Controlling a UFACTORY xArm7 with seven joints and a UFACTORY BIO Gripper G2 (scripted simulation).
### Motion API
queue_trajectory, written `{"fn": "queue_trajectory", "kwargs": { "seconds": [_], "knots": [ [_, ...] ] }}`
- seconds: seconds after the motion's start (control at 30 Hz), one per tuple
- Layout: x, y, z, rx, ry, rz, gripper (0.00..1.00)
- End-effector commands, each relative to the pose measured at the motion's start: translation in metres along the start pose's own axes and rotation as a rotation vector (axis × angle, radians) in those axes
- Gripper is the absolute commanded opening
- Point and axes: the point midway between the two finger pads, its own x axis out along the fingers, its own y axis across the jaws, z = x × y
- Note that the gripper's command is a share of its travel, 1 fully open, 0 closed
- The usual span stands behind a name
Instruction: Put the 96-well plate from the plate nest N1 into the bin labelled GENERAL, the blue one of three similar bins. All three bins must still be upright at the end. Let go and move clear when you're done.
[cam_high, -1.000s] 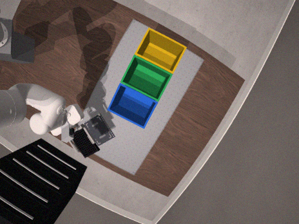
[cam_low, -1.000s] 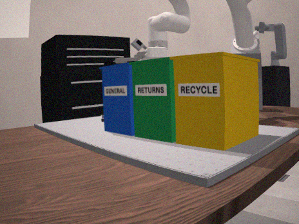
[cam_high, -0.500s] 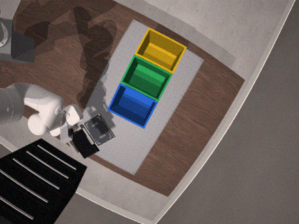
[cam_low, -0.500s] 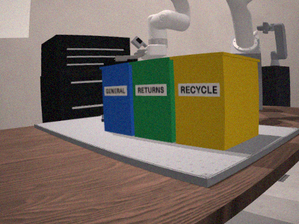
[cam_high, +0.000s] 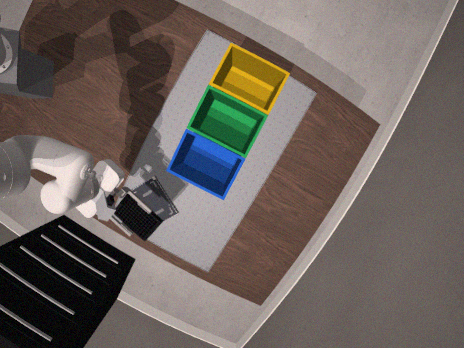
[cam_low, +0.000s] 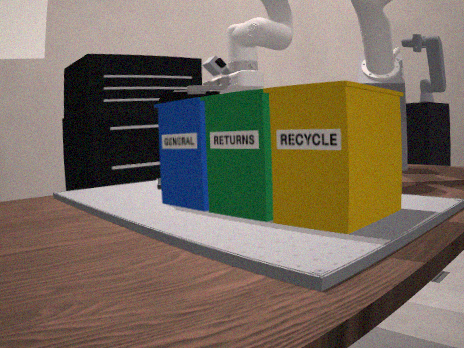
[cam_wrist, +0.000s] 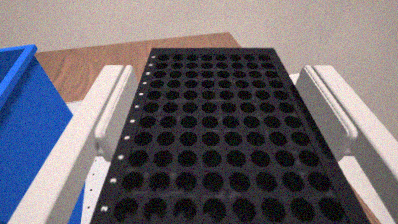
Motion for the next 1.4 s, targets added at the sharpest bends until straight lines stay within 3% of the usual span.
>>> {"fn": "queue_trajectory", "kwargs": {
  "seconds": [0.0,0.1,1.37],
  "knots": [
    [0.005,0.016,0.001,0.000,-0.007,0.171,0.00],
    [0.006,0.025,0.000,-0.001,-0.007,0.271,0.00],
    [0.026,0.130,-0.003,0.000,-0.007,0.278,0.00]
  ]
}}
